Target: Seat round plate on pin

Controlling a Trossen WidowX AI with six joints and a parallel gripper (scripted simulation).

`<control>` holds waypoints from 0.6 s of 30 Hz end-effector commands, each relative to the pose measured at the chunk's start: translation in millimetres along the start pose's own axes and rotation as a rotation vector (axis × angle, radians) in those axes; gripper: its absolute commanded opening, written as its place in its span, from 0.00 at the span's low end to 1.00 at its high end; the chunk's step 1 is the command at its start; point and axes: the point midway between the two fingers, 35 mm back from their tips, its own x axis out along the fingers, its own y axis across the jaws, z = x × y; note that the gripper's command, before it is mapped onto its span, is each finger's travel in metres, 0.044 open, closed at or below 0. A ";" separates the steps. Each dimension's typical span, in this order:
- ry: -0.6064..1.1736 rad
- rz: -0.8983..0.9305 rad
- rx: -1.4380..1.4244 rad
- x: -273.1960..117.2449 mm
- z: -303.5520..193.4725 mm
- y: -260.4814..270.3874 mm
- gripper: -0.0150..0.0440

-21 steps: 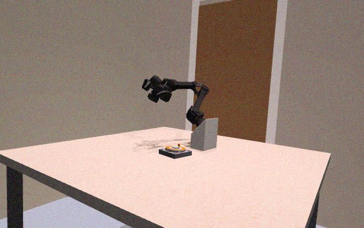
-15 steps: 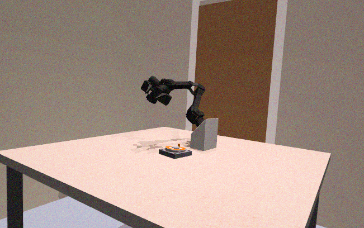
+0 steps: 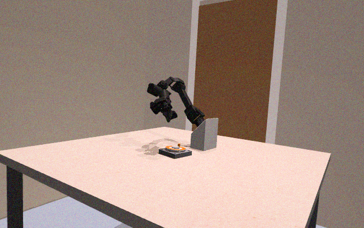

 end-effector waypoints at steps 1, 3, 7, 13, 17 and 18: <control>-0.003 -0.199 -0.272 27.3 -19.2 -16.9 0.25; -0.004 -0.324 -0.459 41.1 -29.4 -29.0 0.25; -0.002 -0.465 -0.683 53.4 -38.8 -43.1 0.25; 0.013 -0.742 -1.146 69.1 -51.1 -67.6 0.25; 0.016 -0.783 -1.217 70.4 -51.9 -70.7 0.25; 0.016 -0.783 -1.217 70.4 -51.9 -70.7 0.25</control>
